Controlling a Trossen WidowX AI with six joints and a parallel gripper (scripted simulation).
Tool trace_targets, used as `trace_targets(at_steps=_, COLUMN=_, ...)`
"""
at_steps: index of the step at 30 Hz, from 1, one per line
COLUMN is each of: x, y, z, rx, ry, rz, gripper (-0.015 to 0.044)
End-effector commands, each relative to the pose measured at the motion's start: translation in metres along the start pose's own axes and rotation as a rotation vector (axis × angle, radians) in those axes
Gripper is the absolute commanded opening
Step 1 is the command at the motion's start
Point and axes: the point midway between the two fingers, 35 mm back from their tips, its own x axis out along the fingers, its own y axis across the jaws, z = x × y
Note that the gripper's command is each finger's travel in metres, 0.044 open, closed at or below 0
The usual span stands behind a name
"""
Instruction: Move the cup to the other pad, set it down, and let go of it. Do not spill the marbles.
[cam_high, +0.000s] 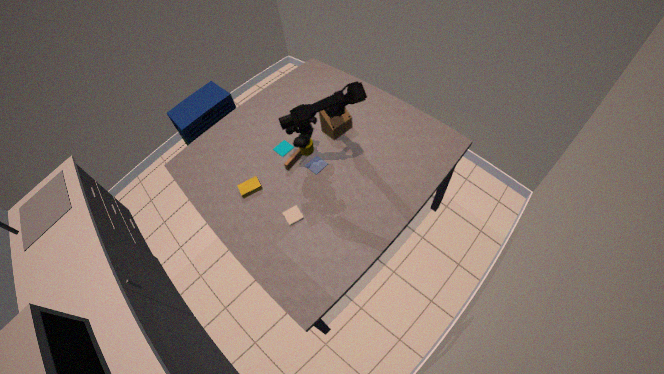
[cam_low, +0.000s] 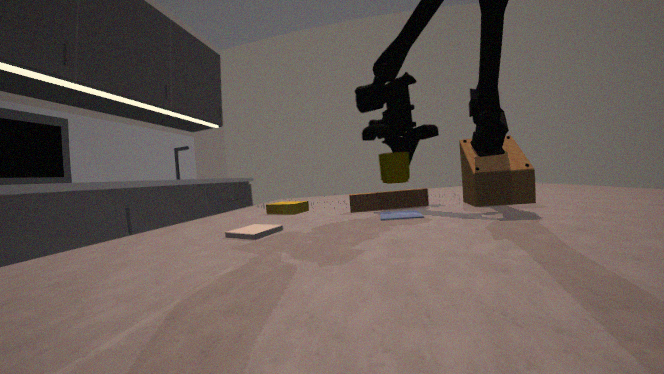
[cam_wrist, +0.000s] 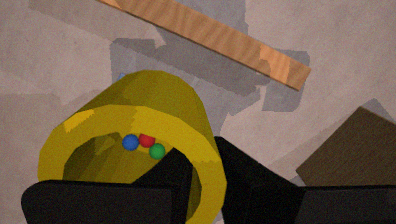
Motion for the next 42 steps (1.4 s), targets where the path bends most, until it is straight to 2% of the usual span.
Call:
trace_targets(at_steps=1, x=-0.001, y=-0.001, z=0.01, rx=-0.008, ry=-0.008, rz=0.003, gripper=0.0)
trace_targets(at_steps=42, x=-0.003, y=-0.029, z=0.081, rx=-0.009, ry=-0.012, rz=0.002, gripper=0.0)
